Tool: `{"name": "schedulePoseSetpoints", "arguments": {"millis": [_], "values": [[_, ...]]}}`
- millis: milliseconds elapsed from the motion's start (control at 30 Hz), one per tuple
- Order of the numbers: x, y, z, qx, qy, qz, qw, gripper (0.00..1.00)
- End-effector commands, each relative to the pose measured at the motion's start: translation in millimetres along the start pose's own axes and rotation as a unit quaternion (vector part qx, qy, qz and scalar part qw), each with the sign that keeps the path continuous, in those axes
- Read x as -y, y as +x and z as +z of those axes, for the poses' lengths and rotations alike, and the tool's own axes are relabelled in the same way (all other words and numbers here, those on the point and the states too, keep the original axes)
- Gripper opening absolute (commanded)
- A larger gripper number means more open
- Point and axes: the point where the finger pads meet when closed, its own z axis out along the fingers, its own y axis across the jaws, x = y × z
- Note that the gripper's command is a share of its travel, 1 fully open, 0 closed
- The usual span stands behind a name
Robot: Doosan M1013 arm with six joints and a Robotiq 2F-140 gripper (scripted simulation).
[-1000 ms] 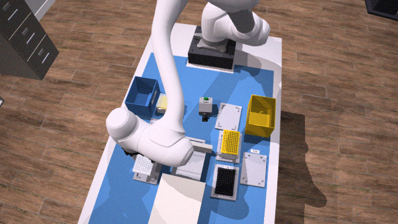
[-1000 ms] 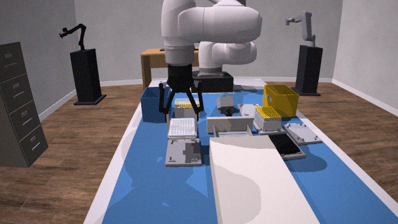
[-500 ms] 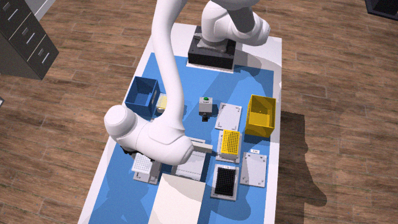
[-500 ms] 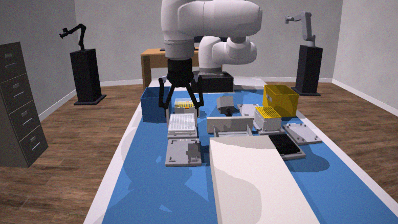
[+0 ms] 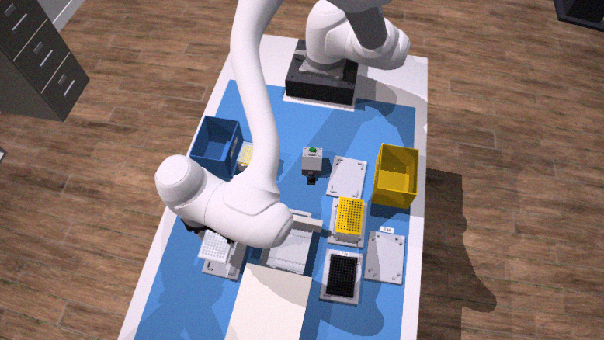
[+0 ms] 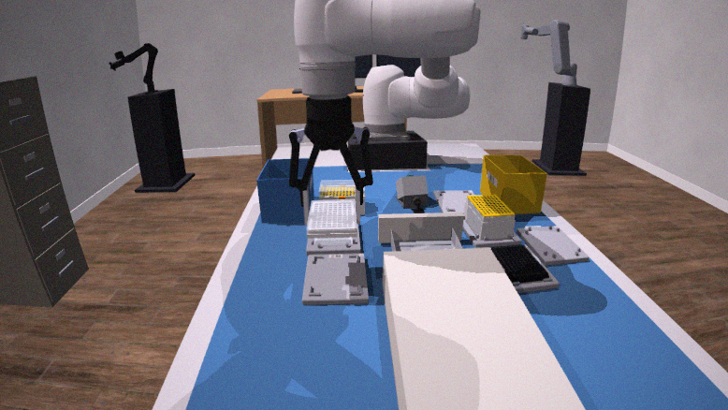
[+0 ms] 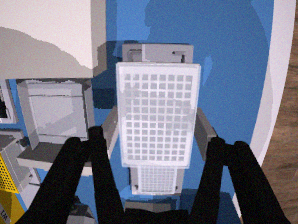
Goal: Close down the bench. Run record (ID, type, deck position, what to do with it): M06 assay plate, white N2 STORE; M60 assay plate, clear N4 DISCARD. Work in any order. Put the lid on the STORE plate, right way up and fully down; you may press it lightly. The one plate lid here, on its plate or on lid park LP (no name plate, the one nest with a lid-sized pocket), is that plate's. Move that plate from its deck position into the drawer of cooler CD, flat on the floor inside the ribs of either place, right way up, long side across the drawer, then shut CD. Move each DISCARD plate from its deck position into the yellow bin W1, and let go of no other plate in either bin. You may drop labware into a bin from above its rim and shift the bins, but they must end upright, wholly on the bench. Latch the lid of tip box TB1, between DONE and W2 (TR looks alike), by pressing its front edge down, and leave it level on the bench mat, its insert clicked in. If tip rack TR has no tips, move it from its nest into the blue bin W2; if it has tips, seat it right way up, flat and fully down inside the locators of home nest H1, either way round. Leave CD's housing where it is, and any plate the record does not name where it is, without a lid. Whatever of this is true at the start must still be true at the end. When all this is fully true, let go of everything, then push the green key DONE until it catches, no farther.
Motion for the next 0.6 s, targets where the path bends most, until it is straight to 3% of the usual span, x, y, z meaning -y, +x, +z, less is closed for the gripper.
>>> {"name": "schedulePoseSetpoints", "arguments": {"millis": [0, 433, 567], "values": [[0, 0, -4.8, 0.0, 0.0, 0.0, 1.0, 0.0], [0, 0, -10.1, 0.0, 0.0, 0.0, 1.0, 0.0], [10, -3, -10.1, 0.0, 0.0, -0.067, 0.998, 0.0]]}}
